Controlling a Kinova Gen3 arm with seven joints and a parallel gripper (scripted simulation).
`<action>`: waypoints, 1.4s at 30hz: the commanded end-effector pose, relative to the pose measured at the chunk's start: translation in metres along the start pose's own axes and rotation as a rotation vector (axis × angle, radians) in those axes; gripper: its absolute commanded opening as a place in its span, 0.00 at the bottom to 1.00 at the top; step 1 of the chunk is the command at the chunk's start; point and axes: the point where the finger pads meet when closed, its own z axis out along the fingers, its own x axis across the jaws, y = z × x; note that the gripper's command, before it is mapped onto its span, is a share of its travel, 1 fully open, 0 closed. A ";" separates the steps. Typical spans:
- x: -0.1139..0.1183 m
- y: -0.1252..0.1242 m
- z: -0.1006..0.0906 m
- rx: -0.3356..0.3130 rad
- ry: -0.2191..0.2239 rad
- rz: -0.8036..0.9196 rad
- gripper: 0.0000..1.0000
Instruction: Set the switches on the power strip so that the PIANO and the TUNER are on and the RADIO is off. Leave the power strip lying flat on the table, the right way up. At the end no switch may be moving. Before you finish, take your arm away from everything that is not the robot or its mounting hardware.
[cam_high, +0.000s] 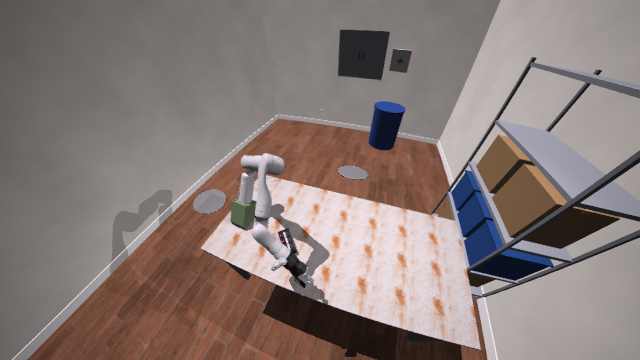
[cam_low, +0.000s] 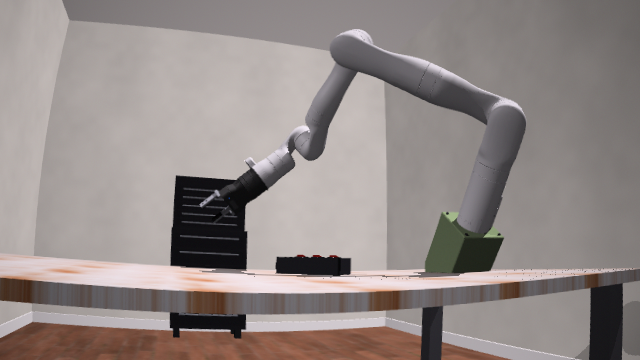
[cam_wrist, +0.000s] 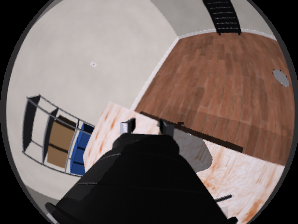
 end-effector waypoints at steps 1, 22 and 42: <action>-0.001 -0.001 -0.001 0.002 -0.002 -0.001 1.00; -0.001 -0.001 -0.001 0.002 -0.002 -0.001 0.00; -0.001 -0.001 -0.001 0.002 -0.002 -0.001 0.00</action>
